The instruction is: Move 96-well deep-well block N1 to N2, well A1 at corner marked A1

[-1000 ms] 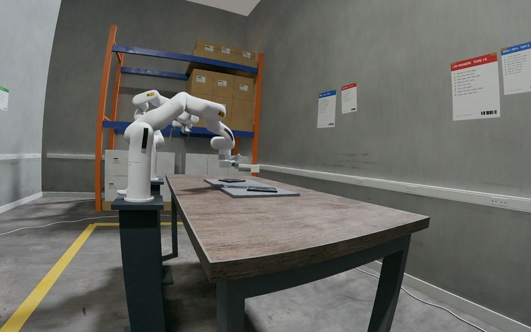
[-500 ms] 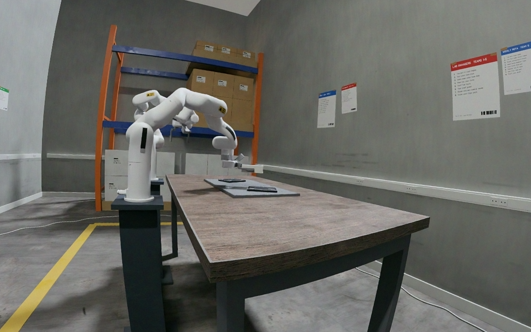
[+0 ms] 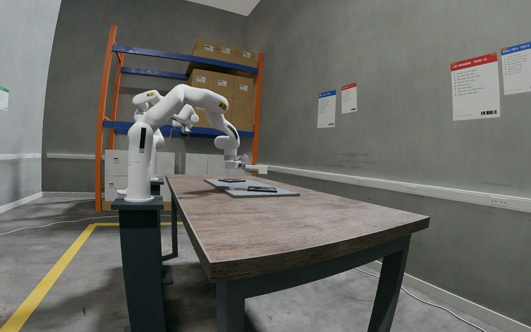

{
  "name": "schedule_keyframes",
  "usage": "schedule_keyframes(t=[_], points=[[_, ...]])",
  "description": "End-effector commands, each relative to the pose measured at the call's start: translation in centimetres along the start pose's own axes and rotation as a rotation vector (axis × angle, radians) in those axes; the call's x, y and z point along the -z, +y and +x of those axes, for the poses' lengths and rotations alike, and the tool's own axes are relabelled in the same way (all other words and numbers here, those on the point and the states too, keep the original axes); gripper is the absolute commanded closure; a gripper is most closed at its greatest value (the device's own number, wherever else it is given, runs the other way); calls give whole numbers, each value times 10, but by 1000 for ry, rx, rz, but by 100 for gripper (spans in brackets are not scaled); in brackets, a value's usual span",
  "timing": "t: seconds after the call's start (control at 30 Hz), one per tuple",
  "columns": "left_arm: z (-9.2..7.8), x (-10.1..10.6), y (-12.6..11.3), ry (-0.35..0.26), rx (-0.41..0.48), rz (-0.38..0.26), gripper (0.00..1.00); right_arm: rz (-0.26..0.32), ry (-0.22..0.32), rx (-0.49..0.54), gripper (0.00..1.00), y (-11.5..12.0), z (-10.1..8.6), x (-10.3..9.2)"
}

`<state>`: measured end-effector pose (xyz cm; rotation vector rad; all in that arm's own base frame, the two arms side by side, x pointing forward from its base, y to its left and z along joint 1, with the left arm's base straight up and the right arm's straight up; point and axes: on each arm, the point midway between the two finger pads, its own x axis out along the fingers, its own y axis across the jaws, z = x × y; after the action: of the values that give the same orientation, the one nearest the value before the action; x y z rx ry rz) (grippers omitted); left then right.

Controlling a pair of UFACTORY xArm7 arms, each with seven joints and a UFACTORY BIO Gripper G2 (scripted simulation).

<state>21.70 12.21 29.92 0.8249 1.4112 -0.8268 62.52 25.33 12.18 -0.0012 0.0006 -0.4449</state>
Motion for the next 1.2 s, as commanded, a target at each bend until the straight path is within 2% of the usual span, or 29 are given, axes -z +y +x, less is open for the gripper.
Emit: schedule_keyframes(t=[0.0, 0.73, 1.17], points=[[-1, 0, 0, -1, -2, 0, 0, 5, -3, -1, 100, -10, 7, -3], [-1, 0, 0, -1, -2, 0, 0, 5, -3, -1, 100, -66, 42, -3], [-1, 0, 0, -1, -2, 0, 0, 5, -3, -1, 100, -67, 42, -3]])
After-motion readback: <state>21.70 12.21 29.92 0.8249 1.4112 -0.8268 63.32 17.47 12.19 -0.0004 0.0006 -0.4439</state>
